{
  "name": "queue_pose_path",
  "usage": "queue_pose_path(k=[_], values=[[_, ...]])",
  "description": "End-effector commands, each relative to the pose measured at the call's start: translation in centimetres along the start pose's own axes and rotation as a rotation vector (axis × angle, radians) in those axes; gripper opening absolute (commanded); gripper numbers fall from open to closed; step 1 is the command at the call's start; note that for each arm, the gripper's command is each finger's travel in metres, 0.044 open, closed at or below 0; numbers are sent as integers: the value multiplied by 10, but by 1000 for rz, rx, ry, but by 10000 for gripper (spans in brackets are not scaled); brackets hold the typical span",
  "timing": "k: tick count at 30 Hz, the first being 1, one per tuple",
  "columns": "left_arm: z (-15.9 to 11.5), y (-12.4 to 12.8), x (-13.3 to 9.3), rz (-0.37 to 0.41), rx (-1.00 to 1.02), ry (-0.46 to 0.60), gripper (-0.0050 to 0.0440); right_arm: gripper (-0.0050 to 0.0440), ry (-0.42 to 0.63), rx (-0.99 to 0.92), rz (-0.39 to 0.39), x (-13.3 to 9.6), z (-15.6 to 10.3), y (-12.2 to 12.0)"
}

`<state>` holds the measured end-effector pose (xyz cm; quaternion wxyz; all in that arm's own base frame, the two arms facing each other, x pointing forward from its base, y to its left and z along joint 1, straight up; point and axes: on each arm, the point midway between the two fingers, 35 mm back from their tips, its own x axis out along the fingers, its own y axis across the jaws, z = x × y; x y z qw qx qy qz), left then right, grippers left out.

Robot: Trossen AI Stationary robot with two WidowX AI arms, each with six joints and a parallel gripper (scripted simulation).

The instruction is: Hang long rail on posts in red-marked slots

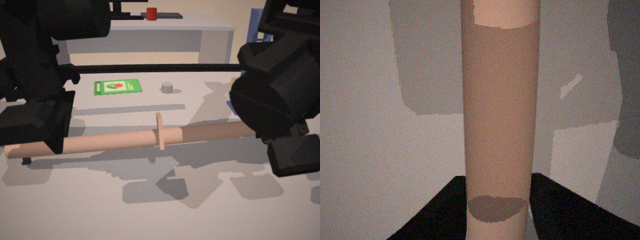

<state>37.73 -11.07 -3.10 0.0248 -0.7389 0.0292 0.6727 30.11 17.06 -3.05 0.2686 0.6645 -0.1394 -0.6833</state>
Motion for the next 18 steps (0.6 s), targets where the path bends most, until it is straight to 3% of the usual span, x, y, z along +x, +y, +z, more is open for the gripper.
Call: queue_pose_path(k=[1, 9, 18], values=[[-1, -1, -7, -1, 0, -31, 0, 0, 21, 11, 2, -2, 1, 3], [-3, -1, -24, 0, -2, -68, 0, 0, 59, 38, 0, -2, 2, 3], [-3, -1, -25, 0, -2, -71, 0, 0, 61, 40, 0, -1, 2, 3]])
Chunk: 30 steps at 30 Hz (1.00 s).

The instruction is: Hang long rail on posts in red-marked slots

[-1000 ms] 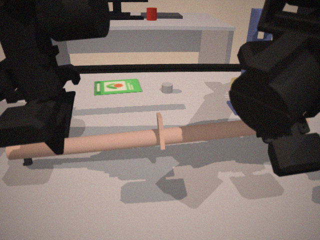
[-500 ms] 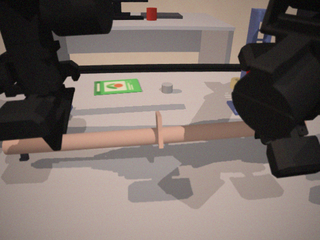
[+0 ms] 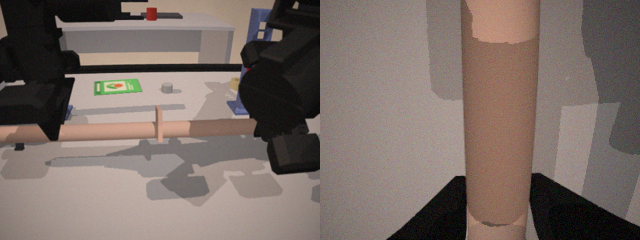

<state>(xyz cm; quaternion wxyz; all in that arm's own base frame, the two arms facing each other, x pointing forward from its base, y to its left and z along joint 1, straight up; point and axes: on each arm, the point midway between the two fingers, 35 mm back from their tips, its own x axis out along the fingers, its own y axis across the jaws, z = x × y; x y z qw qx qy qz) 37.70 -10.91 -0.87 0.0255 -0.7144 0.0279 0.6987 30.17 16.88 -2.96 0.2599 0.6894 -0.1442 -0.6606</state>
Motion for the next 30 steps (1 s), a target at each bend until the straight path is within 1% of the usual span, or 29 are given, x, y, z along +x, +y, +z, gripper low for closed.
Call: queue_pose_path(k=[1, 14, 26, 30], values=[[-1, 0, -2, 0, -1, -3, 0, 0, 5, 4, 0, -1, 2, 0], [-2, 0, 0, 1, -1, -83, 0, 0, 68, 46, -1, 21, 1, -14], [-2, 0, 0, 1, -1, -84, 0, 0, 69, 47, -1, 23, -1, -16], [-2, 0, 0, 1, -1, -84, 0, 96, 69, 47, -1, 23, -1, -16]])
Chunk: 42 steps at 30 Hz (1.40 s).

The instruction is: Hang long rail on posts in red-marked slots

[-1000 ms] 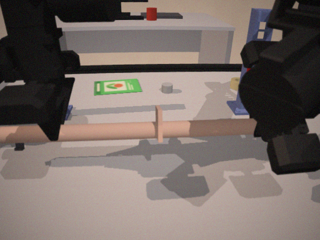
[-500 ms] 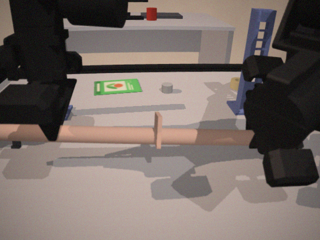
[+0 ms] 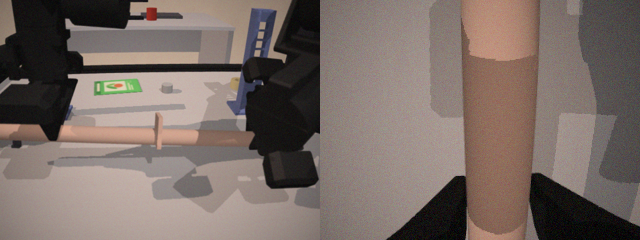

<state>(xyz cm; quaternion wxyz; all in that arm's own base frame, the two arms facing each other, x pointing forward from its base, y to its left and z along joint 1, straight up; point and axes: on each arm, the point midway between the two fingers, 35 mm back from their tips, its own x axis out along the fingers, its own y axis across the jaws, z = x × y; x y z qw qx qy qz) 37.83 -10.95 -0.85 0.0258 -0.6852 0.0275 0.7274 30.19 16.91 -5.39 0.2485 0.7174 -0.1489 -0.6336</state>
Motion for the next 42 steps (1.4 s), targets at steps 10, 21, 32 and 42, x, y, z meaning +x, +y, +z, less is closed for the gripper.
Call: queue_pose_path(k=[10, 21, 32, 42], values=[[0, 0, 0, -1, -1, -2, 0, 288, 1, 3, 1, 0, 0, 0], [0, 0, 0, -1, -1, -2, 0, 440, 1, 3, 1, -5, 0, 0], [0, 0, 0, -1, -1, -2, 0, 440, 1, 3, 3, -51, 3, 3], [0, 0, 0, -1, -1, -2, 0, 440, 1, 3, 3, -50, 0, 0]])
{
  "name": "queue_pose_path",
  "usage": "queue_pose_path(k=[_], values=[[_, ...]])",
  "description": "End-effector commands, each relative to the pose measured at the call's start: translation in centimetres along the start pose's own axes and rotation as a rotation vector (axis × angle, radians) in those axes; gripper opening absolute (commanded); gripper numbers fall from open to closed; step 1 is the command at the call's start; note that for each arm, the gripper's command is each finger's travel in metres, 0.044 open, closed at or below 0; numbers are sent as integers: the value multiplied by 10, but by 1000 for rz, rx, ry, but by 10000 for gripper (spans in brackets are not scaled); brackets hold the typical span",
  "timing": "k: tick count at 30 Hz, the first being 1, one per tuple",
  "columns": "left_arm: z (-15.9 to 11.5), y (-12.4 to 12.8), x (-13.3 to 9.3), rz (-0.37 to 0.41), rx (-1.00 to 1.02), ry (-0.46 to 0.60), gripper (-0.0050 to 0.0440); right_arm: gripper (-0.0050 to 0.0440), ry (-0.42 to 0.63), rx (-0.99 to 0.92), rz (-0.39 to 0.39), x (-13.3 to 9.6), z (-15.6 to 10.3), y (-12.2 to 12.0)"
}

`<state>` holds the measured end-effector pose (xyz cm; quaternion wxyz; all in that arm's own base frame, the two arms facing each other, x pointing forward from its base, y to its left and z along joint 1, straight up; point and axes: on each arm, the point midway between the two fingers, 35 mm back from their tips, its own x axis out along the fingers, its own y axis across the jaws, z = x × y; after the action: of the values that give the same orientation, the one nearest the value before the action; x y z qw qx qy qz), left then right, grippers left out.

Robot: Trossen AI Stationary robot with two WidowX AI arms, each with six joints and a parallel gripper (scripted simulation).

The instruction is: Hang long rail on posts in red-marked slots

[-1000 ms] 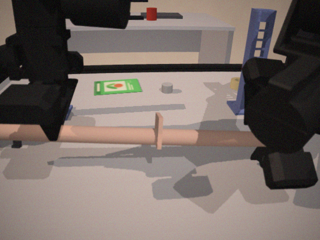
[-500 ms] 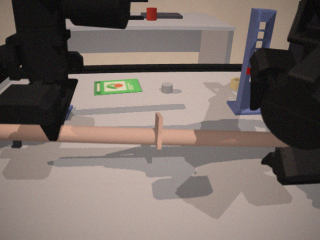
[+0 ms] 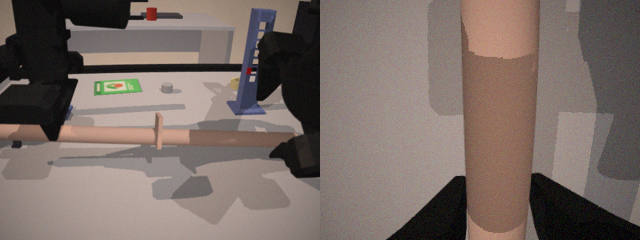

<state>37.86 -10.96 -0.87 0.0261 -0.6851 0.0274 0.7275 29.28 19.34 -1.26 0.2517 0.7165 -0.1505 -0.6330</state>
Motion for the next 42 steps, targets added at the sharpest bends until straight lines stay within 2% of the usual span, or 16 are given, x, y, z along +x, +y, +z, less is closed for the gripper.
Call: queue_pose_path(k=[1, 2, 4, 14, 17, 19, 34, 42], values=[[0, 0, 0, -1, -1, -2, 0, 440, 1, 6, -4, -1, -2, -1], [0, 0, 0, -1, -1, -2, 0, 440, 1, 6, -4, -1, -2, -1], [0, 0, 0, -1, -1, -2, 0, 392, -4, 7, -17, 0, -2, -1], [0, 0, 0, 2, -7, -1, 0, 160, -48, 19, -212, 13, -1, 10], [0, 0, 0, 2, -9, 0, 0, 160, -51, 21, -272, 17, -1, 13], [0, 0, 0, 2, -9, 0, 0, 160, -51, 21, -272, 17, -1, 13], [0, 0, 0, 0, -4, -1, 0, 160, 6, 6, -561, 26, -2, 29], [0, 0, 0, -1, -1, -2, 0, 160, 18, 1, -588, 28, -2, 30]])
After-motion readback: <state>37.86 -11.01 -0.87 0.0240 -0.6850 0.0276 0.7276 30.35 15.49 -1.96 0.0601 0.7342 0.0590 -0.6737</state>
